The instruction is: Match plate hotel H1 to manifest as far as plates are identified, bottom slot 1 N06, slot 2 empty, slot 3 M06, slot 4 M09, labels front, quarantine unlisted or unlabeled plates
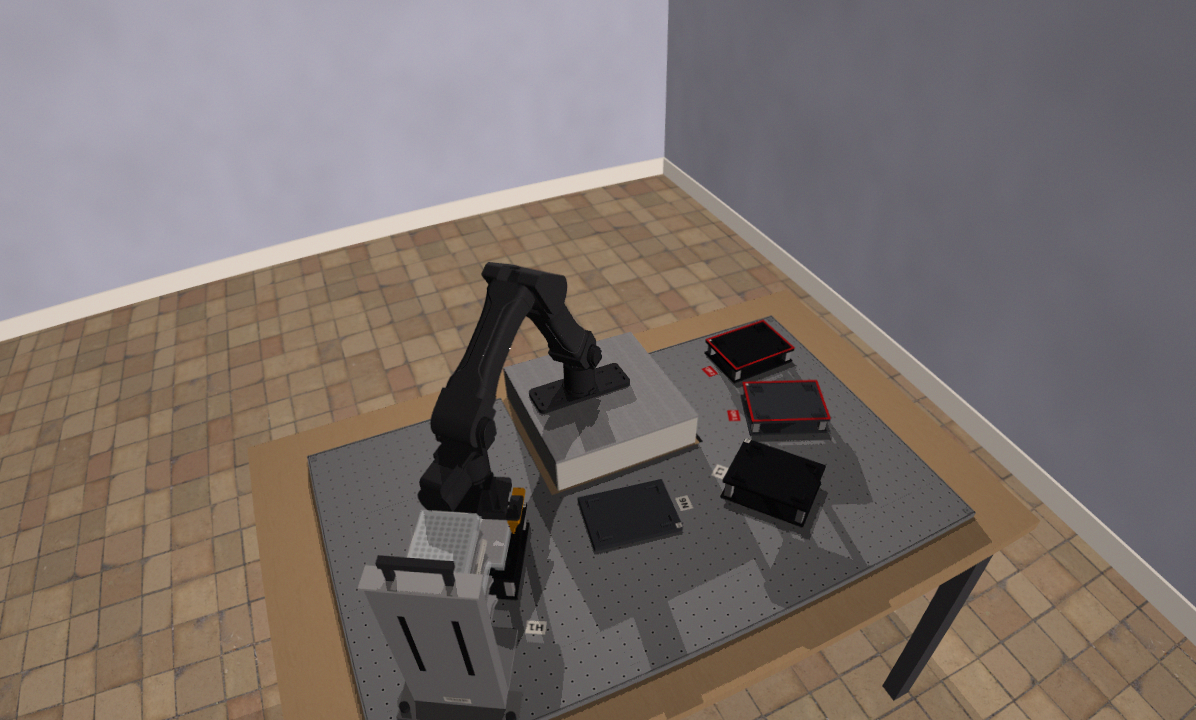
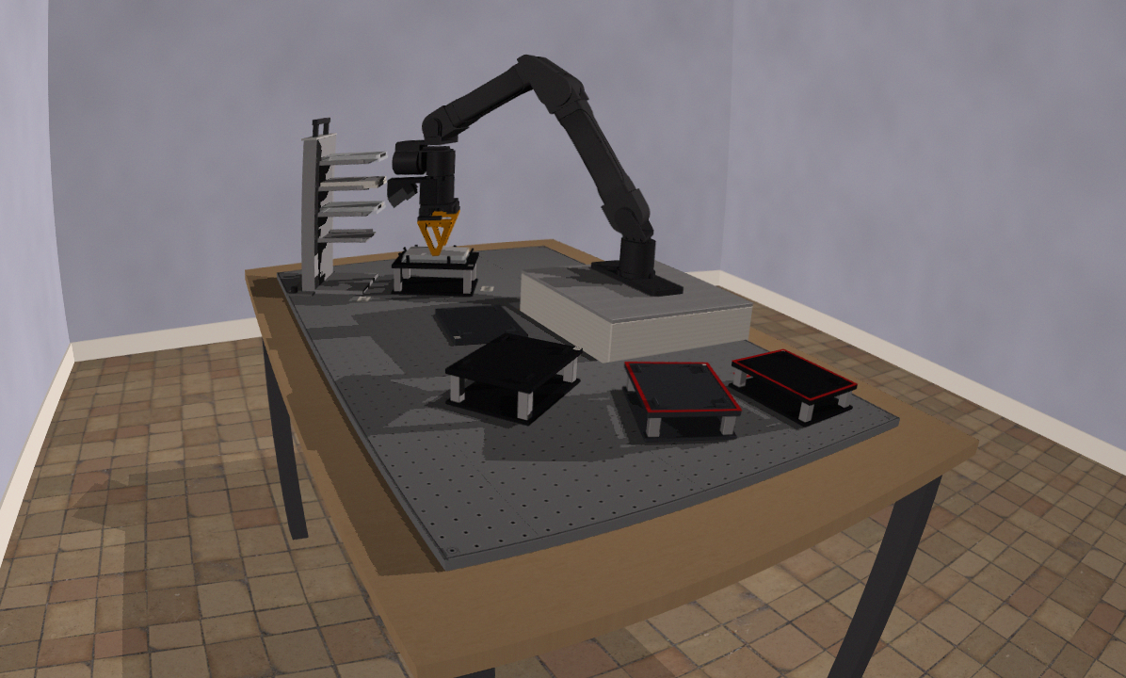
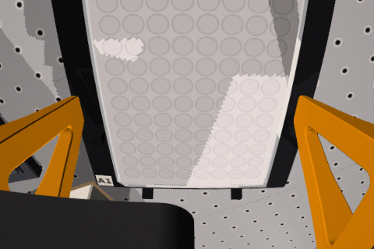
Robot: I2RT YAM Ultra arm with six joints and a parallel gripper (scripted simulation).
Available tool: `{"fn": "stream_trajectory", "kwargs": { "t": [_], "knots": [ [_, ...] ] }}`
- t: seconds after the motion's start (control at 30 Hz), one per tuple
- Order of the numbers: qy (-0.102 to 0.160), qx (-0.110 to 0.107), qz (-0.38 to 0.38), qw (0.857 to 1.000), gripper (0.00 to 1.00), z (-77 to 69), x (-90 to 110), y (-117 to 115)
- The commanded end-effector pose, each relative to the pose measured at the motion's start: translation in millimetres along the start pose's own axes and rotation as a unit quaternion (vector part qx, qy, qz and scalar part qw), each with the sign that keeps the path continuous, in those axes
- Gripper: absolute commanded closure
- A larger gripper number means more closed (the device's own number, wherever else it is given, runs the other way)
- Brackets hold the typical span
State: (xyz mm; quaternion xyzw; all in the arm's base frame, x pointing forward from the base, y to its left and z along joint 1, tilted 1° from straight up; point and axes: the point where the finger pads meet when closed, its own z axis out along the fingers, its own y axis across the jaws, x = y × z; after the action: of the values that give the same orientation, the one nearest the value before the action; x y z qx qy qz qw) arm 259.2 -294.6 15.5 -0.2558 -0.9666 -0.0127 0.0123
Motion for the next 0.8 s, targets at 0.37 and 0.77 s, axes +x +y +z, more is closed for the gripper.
{"fn": "stream_trajectory", "kwargs": {
  "t": [0.37, 0.77],
  "knots": [
    [-0.010, 0.004, 0.003, 1.000, 0.00, 16.0, -4.0, -1.2],
    [-0.019, 0.007, 0.001, 1.000, 0.14, 10.1, -8.6, -3.0]
  ]
}}
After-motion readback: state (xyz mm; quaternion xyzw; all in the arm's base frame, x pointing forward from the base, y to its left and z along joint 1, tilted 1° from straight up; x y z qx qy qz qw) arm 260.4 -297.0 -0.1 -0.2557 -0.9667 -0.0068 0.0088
